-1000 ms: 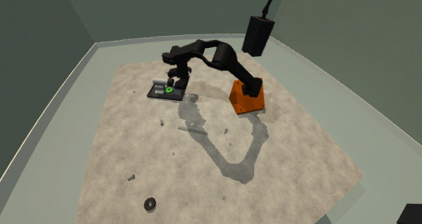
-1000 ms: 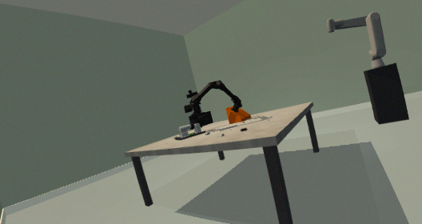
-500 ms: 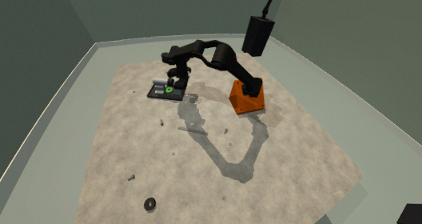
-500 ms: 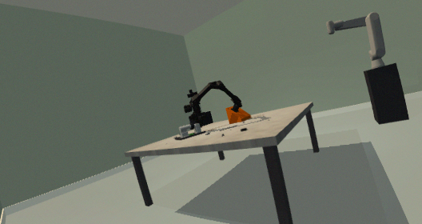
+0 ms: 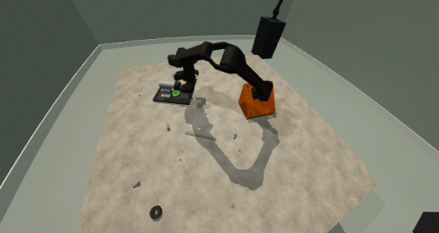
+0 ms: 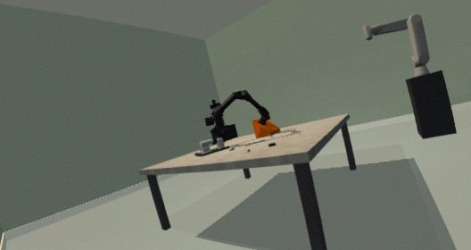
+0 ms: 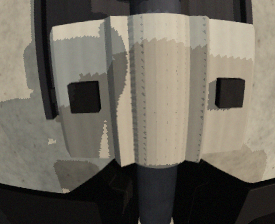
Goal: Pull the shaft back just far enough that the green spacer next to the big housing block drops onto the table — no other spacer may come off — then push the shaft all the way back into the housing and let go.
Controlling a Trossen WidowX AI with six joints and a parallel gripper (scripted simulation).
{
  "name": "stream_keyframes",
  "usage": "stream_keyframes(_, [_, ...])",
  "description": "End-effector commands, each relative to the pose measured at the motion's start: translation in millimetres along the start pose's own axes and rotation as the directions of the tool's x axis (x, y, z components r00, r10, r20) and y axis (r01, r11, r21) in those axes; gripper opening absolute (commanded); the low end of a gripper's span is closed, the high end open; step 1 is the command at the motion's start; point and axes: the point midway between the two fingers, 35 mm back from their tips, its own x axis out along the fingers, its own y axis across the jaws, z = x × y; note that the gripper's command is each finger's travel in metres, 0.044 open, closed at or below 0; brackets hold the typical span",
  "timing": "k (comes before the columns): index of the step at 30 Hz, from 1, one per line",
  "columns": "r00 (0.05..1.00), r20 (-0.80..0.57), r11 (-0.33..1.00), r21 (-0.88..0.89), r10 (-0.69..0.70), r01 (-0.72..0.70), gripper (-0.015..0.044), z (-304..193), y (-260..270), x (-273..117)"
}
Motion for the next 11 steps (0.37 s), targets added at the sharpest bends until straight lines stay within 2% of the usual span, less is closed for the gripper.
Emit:
stream_keyframes(1, [1.000, 0.000, 1.000, 0.000, 0.000, 0.000, 0.0026, 0.0, 0.0, 0.0])
stream_keyframes(11, [1.000, 0.000, 1.000, 0.000, 0.000, 0.000, 0.0289, 0.0, 0.0, 0.0])
